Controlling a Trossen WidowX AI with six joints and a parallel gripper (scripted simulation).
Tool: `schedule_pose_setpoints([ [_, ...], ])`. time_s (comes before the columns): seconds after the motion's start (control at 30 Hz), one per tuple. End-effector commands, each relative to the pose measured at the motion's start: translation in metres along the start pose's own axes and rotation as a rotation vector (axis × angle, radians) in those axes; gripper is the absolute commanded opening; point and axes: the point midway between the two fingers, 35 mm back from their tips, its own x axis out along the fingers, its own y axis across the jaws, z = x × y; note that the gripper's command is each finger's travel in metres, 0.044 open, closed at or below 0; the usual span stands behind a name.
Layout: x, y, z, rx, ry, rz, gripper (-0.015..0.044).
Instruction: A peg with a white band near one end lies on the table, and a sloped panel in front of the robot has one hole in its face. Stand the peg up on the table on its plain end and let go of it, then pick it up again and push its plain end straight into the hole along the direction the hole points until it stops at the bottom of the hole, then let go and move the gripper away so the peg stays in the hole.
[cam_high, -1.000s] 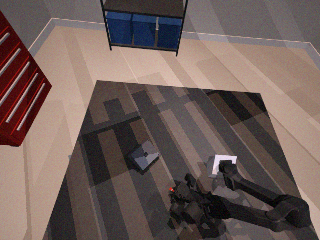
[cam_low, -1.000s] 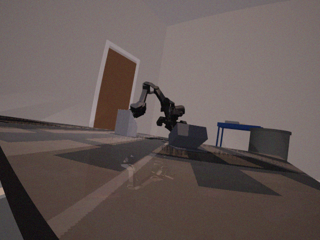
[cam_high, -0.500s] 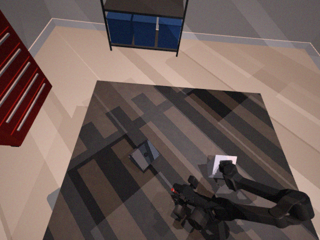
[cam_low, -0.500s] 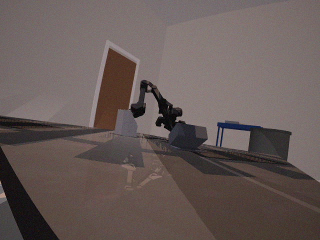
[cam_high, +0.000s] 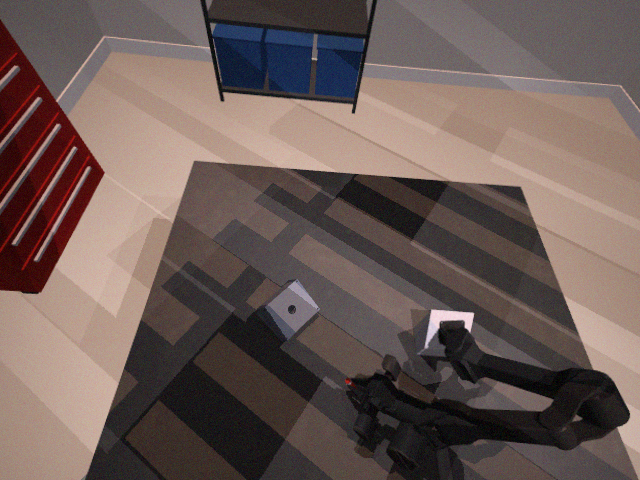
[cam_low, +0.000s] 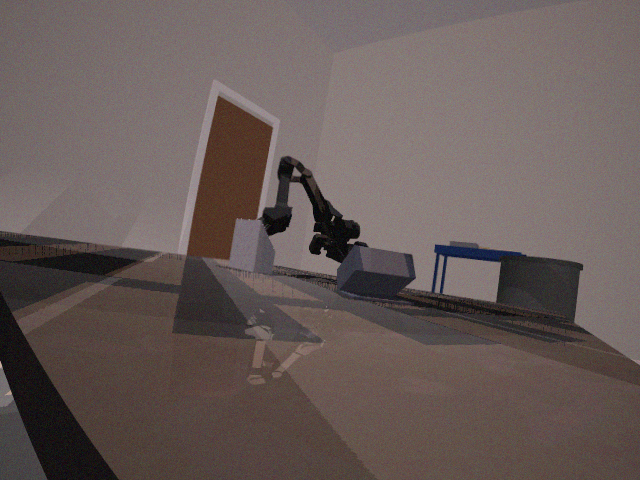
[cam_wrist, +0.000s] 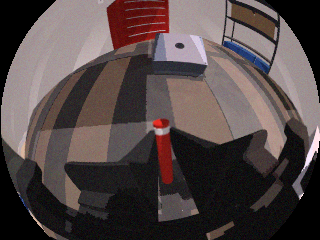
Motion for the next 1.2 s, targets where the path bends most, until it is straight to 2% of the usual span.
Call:
schedule_pose_setpoints([
  [0.0,-0.002,-0.003,-0.002,0.001,-0.035,-0.004,0.0049],
  [1.17,-0.02,-0.003,-0.016,0.004,-0.337,-0.006,0.0049],
])
